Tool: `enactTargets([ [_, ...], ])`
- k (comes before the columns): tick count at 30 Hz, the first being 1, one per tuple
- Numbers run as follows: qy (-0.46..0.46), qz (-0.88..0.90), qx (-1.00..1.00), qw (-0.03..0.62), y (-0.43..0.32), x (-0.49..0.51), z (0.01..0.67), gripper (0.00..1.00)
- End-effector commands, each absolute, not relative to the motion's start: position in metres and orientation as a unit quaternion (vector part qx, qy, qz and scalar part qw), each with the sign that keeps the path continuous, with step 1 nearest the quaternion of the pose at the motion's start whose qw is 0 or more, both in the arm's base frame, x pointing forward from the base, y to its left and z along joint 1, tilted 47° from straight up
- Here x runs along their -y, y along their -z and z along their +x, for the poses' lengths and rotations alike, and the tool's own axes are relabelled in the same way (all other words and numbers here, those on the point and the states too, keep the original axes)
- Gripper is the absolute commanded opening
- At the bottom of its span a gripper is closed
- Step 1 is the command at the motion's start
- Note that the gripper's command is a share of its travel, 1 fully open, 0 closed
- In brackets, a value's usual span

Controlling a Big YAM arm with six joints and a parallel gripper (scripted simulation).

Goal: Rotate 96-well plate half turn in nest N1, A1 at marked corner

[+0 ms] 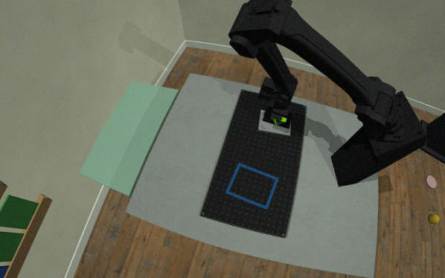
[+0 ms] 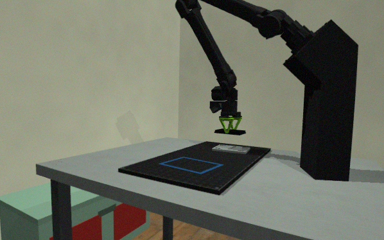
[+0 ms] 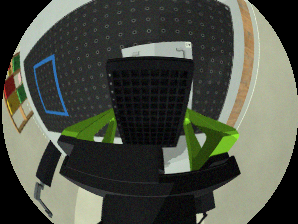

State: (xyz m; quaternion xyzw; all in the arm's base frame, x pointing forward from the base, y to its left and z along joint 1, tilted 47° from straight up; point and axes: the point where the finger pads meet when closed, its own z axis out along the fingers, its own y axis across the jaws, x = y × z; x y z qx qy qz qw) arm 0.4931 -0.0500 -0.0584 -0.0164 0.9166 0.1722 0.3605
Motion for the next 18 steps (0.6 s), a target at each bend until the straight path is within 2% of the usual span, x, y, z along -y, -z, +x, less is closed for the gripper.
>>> enactTargets([
  [1, -0.193, 0.036, -0.913, 0.359, 0.046, 0.042, 0.49, 0.0],
  [12, -0.254, 0.197, -0.892, 0.319, 0.036, 0.007, 0.486, 0.0],
  [18, -0.254, 0.199, -0.893, 0.315, 0.033, -0.005, 0.483, 0.0],
])
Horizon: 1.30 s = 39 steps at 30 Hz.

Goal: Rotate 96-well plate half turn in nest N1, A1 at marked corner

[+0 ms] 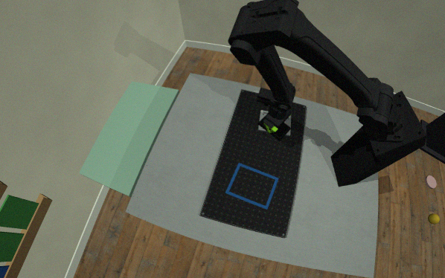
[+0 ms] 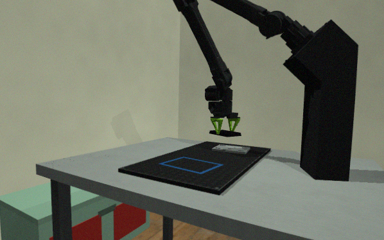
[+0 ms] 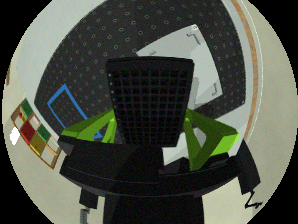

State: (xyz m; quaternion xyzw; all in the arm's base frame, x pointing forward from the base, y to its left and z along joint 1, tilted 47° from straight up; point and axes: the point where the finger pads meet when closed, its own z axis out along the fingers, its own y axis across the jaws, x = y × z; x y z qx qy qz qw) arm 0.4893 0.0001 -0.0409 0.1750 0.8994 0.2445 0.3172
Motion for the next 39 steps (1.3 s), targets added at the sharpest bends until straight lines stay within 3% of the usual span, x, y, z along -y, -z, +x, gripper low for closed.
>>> enactTargets([
  [1, -0.254, 0.198, -0.892, 0.317, 0.031, -0.008, 0.483, 0.0],
  [39, -0.253, 0.201, -0.895, 0.309, -0.001, -0.114, 0.468, 0.0],
])
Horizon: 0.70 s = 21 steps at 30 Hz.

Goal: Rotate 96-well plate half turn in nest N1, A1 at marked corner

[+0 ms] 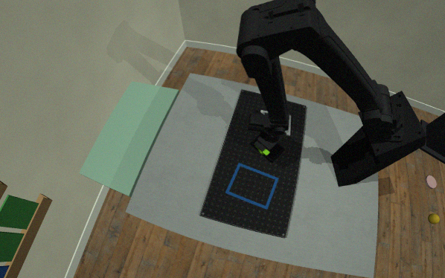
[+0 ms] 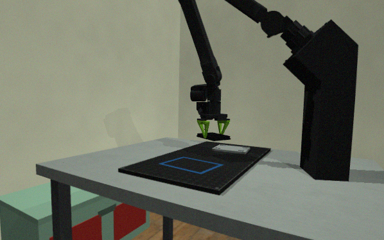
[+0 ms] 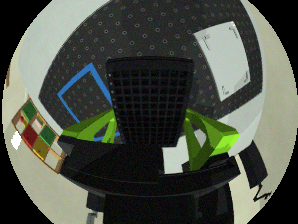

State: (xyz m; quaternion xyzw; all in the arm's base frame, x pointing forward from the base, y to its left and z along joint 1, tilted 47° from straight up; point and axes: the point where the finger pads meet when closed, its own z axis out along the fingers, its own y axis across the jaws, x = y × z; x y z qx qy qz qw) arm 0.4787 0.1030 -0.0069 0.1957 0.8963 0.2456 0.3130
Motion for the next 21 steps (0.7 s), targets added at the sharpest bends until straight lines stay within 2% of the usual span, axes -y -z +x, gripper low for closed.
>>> enactTargets([
  [1, -0.253, 0.2, -0.894, 0.31, -0.003, -0.117, 0.469, 0.0],
  [21, -0.259, 0.199, -0.89, 0.319, -0.03, -0.176, 0.473, 0.0],
])
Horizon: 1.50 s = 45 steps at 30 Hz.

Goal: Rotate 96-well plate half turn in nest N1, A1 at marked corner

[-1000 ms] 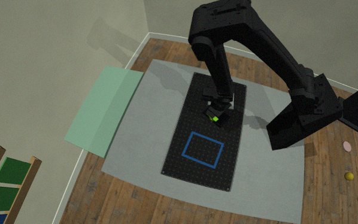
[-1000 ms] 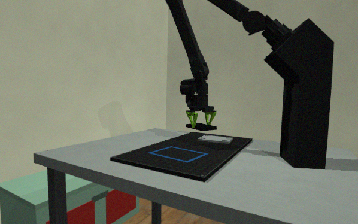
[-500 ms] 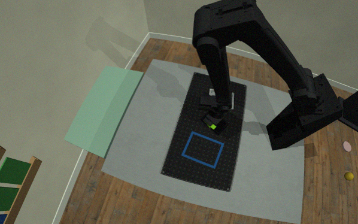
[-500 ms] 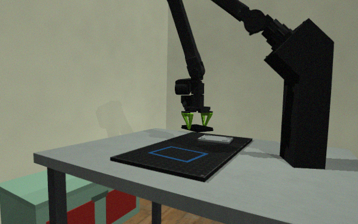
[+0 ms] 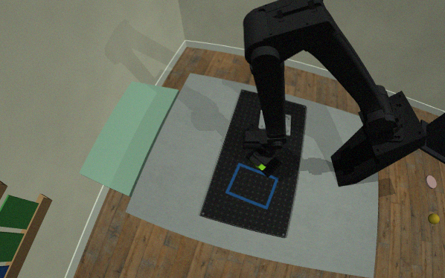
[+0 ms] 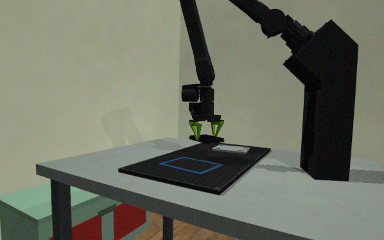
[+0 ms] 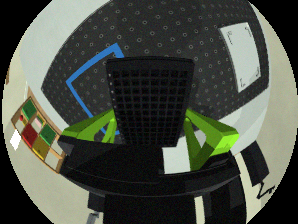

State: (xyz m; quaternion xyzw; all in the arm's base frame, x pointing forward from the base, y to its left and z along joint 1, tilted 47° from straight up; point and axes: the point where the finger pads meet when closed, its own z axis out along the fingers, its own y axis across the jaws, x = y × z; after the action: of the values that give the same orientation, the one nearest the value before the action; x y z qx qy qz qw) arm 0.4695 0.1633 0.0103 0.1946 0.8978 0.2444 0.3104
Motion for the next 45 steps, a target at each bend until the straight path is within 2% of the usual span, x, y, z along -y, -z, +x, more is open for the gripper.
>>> enactTargets([
  [1, -0.259, 0.199, -0.89, 0.319, -0.032, -0.179, 0.473, 0.0],
  [30, -0.261, 0.199, -0.889, 0.319, -0.06, -0.258, 0.463, 0.0],
  [45, -0.261, 0.203, -0.888, 0.32, -0.059, -0.252, 0.465, 0.0],
])
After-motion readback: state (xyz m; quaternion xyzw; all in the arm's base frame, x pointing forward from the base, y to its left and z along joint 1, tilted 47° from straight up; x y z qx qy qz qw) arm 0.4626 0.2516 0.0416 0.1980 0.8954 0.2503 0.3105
